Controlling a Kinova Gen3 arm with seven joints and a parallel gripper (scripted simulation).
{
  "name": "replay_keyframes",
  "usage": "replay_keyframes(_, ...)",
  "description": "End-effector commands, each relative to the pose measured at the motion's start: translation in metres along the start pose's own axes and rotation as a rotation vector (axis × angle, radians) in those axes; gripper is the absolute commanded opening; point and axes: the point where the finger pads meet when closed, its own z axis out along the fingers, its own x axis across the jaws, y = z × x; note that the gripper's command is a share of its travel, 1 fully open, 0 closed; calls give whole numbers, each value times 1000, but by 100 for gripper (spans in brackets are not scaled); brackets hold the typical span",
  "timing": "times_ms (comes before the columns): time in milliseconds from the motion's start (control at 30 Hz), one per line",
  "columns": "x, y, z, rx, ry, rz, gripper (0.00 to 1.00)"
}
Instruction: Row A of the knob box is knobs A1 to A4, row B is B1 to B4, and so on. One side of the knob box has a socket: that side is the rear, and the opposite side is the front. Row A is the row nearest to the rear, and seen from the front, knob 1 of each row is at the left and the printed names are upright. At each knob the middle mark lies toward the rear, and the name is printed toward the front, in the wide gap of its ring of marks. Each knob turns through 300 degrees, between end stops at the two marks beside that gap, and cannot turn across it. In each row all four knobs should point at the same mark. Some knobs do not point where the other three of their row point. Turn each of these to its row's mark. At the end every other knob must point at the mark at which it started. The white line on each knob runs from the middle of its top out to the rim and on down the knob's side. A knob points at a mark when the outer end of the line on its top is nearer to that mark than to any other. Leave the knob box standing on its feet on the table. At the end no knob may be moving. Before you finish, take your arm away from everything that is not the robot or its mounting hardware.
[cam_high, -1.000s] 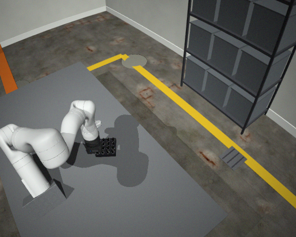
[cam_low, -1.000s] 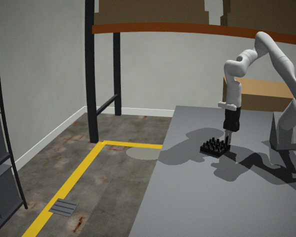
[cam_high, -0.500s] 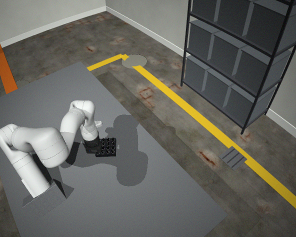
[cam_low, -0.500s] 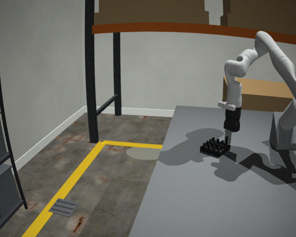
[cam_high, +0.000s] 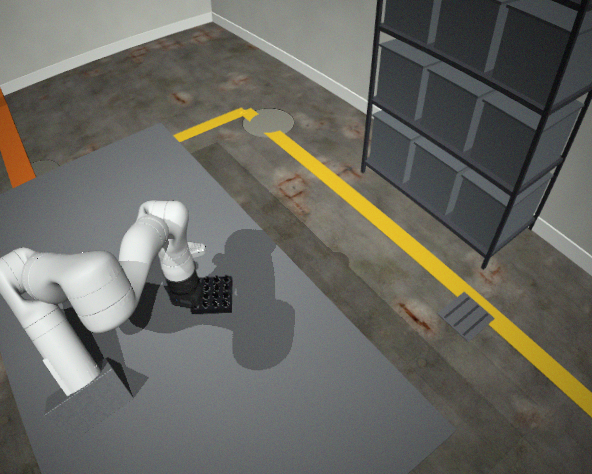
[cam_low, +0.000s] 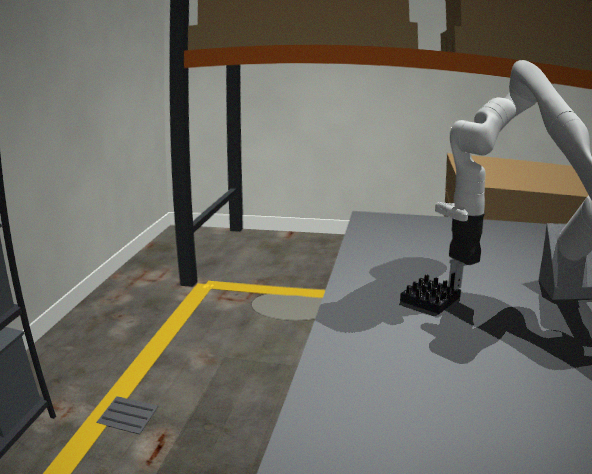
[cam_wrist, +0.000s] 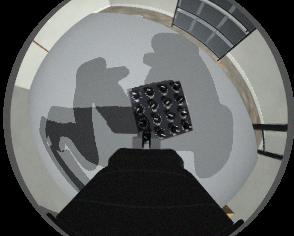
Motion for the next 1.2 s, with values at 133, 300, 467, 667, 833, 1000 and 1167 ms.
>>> replay_keyframes(133, 0, 0, -1, 0, 3, 78, 30)
replay_keyframes(300, 0, 0, -1, 0, 3, 122, 30)
replay_keyframes(467, 0, 0, -1, 0, 3, 197, 30)
replay_keyframes(667, 0, 0, -1, 0, 3, 293, 30)
replay_keyframes(833, 0, 0, -1, 0, 3, 342, 30)
replay_keyframes(1000, 0, 0, -1, 0, 3, 426, 30)
replay_keyframes(1167, 0, 0, -1, 0, 3, 512, 30)
